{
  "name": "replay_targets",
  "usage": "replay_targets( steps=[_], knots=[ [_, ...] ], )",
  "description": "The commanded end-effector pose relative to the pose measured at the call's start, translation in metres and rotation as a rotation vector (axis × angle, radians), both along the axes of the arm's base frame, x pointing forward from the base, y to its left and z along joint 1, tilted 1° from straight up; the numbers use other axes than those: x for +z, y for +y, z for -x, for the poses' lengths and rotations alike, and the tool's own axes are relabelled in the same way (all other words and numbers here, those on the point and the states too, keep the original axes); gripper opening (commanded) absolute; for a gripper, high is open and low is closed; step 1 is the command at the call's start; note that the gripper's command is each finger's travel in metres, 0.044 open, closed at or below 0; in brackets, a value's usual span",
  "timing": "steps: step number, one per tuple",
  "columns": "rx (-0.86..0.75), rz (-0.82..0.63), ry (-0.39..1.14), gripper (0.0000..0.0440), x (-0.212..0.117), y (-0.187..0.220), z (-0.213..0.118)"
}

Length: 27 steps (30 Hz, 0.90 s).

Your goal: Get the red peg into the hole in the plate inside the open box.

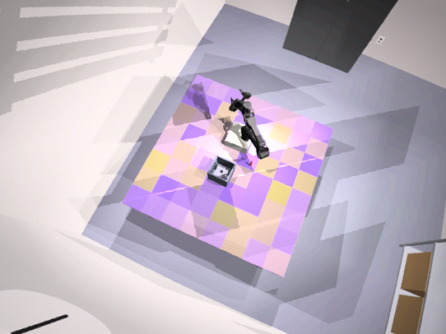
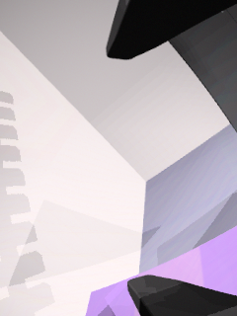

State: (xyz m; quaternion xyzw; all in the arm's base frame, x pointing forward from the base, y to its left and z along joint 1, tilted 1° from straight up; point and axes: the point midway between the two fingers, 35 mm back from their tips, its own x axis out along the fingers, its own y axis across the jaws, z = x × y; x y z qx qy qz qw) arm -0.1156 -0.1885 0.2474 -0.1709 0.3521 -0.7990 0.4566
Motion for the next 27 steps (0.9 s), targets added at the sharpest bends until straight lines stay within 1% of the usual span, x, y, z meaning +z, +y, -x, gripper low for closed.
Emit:
replay_targets(
  steps=[1,8,14,21,27],
  knots=[
    [0.092,0.057,-0.055,0.044,0.018,-0.01,-0.019],
    [0.283,0.157,-0.174,0.044,0.049,-0.021,-0.06],
    [0.445,0.215,-0.294,0.044,0.072,-0.023,-0.095],
    [0.629,0.247,-0.454,0.044,0.093,-0.02,-0.135],
    [0.776,0.241,-0.603,0.044,0.108,-0.012,-0.166]
  ],
)
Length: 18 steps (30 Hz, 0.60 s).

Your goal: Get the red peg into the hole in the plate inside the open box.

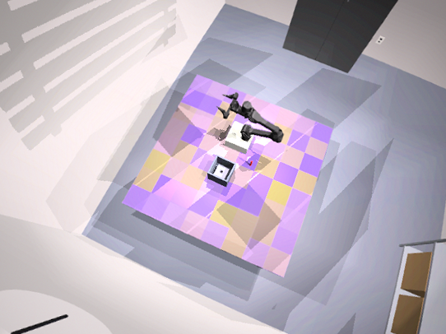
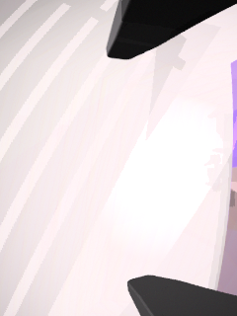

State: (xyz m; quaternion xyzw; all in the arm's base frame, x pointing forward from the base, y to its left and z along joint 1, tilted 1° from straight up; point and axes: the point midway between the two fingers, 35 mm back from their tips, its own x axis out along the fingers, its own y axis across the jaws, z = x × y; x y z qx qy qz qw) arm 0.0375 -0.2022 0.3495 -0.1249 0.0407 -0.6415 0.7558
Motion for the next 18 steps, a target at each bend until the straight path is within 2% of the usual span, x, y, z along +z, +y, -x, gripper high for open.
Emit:
replay_targets(
  steps=[1,9,18],
  knots=[
    [0.094,-0.021,-0.076,0.044,0.008,0.003,-0.018],
    [0.311,-0.091,-0.235,0.044,0.02,0.019,-0.056],
    [0.537,-0.233,-0.396,0.044,0.027,0.043,-0.095]
  ],
)
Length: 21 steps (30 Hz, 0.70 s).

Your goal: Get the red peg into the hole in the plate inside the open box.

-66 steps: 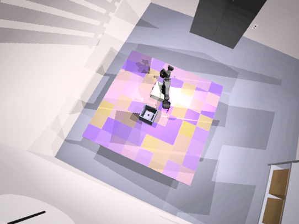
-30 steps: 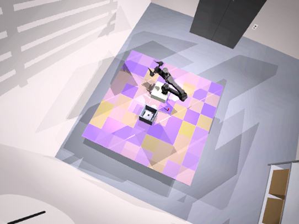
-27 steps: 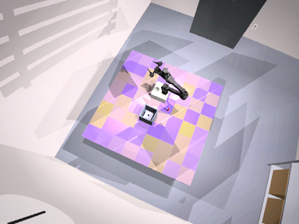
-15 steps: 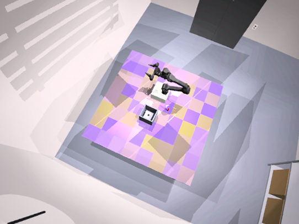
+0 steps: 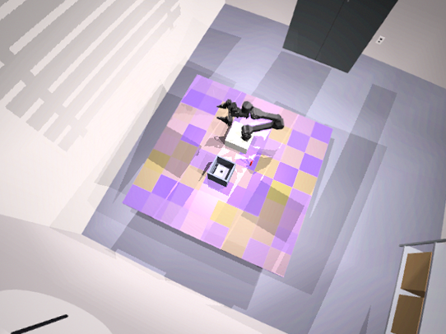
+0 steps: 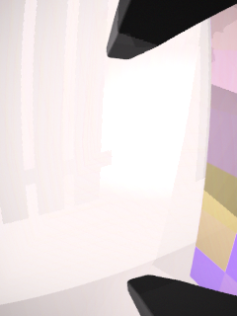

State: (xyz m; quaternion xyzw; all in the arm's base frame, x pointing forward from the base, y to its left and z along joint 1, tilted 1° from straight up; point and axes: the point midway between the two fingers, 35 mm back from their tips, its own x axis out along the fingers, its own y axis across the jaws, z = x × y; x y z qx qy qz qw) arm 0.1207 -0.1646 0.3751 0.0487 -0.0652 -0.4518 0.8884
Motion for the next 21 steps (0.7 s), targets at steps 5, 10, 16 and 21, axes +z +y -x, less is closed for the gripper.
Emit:
replay_targets(
  steps=[5,10,16,21],
  knots=[
    [0.19,-0.153,-0.102,0.044,0.002,0.021,-0.031],
    [0.307,-0.268,-0.154,0.044,0.001,0.039,-0.049],
    [0.435,-0.425,-0.197,0.044,-0.003,0.062,-0.068],
    [0.527,-0.569,-0.216,0.044,-0.008,0.082,-0.081]
  ],
)
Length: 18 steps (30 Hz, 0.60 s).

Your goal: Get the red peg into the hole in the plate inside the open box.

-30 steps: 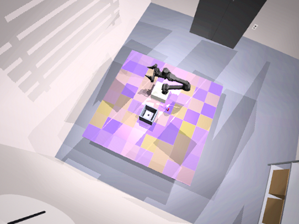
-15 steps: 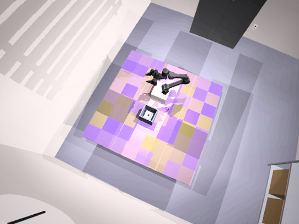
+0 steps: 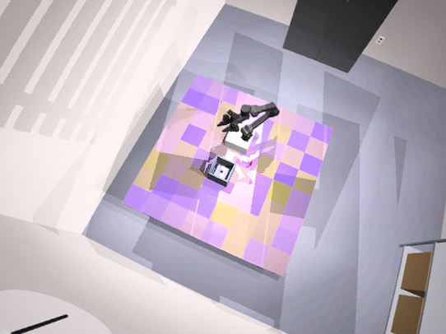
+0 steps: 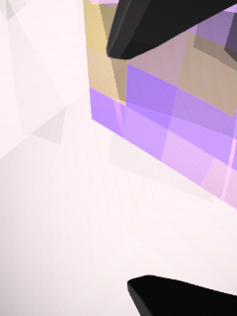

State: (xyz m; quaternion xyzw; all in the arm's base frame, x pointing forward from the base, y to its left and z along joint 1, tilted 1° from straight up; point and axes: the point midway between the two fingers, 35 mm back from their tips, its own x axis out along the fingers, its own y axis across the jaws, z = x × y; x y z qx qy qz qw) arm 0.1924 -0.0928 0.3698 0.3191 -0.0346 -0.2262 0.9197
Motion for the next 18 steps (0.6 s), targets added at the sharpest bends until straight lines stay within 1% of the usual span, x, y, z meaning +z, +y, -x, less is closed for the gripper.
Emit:
replay_targets(
  steps=[1,9,18],
  knots=[
    [0.078,-0.106,0.002,0.044,-0.004,0.015,-0.011],
    [0.218,-0.339,0.03,0.0439,-0.016,0.051,-0.026],
    [0.33,-0.605,0.115,0.0437,-0.034,0.091,-0.034]
  ],
)
